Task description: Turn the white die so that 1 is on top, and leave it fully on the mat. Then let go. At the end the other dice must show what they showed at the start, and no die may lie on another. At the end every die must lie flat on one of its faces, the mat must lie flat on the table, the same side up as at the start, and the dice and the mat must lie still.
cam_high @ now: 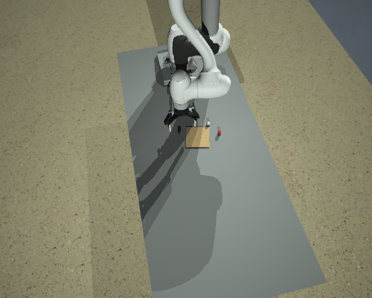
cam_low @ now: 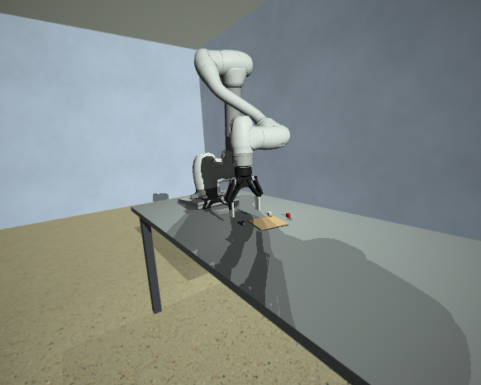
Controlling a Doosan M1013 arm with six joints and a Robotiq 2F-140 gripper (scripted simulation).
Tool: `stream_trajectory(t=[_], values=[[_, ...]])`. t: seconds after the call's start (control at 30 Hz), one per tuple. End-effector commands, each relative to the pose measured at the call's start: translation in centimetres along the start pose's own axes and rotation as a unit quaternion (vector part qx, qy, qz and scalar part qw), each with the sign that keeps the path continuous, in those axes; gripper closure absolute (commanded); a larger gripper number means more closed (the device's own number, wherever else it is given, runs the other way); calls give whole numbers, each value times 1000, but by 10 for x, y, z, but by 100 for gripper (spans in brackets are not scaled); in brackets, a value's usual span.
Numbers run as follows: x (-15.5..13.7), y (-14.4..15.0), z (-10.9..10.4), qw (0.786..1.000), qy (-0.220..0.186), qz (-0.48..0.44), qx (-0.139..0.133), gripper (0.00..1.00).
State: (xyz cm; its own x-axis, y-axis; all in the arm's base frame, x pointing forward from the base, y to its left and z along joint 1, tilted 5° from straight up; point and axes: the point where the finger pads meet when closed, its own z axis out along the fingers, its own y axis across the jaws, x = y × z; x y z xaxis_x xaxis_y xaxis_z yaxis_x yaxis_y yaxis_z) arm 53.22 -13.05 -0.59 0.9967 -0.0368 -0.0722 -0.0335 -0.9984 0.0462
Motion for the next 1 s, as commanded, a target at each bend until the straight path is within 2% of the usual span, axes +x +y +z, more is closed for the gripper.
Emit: stream_trajectory(t=[0.0, 0.17, 0.37, 0.43, 0.7, 0.83, 0.97], values=[[-1, -9, 0, 1000, 0, 0, 0, 0], [-4, -39, 0, 1000, 0, 0, 0, 0], [-9, -91, 0, 1000, 0, 0, 0, 0], [-9, -91, 0, 1000, 0, 0, 0, 0], [-15, -154, 0, 1000, 0, 0, 0, 0], [-17, -173, 0, 1000, 0, 0, 0, 0], [-18, -179, 0, 1000, 0, 0, 0, 0]])
